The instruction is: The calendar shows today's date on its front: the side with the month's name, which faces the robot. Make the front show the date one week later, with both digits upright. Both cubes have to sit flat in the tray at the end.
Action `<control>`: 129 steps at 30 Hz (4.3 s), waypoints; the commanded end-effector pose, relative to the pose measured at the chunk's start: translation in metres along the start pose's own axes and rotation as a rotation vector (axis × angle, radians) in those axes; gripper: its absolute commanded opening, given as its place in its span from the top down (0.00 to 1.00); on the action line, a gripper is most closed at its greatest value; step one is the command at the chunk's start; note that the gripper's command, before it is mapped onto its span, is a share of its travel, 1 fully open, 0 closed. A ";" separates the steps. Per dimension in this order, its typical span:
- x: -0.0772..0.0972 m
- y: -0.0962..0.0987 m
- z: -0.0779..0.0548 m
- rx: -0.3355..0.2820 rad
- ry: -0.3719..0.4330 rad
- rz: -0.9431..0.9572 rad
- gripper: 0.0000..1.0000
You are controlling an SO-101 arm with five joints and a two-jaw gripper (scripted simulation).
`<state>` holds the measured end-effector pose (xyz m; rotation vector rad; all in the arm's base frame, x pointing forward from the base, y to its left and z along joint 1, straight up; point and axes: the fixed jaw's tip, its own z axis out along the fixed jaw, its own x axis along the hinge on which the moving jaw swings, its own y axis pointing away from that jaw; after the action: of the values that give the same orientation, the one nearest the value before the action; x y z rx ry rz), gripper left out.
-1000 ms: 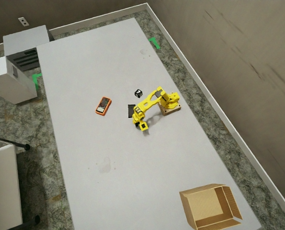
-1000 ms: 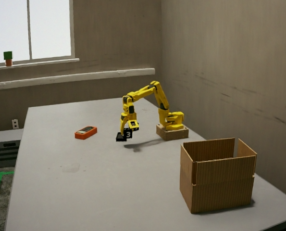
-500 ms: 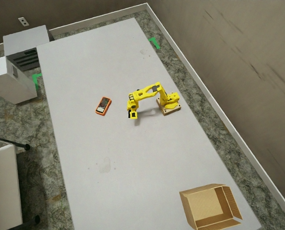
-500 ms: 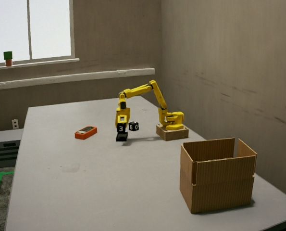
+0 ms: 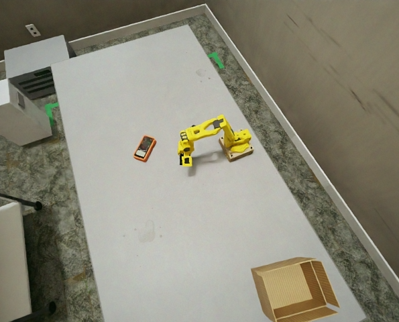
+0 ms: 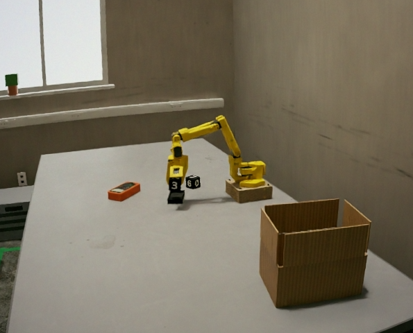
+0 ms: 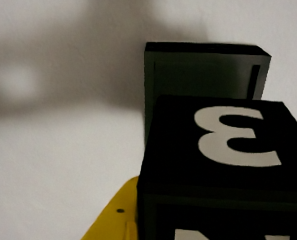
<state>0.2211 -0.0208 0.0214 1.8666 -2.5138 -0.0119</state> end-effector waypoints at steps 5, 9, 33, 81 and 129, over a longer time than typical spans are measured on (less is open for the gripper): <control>0.001 -0.003 -0.006 0.020 -0.006 0.024 1.00; 0.001 -0.003 -0.006 0.020 -0.006 0.024 1.00; 0.001 -0.004 -0.006 0.020 -0.006 0.029 1.00; 0.001 -0.001 -0.006 0.020 -0.006 0.027 1.00; 0.001 -0.001 0.010 0.020 -0.006 0.025 1.00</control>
<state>0.2230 -0.0209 0.0146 1.8630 -2.5408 0.0158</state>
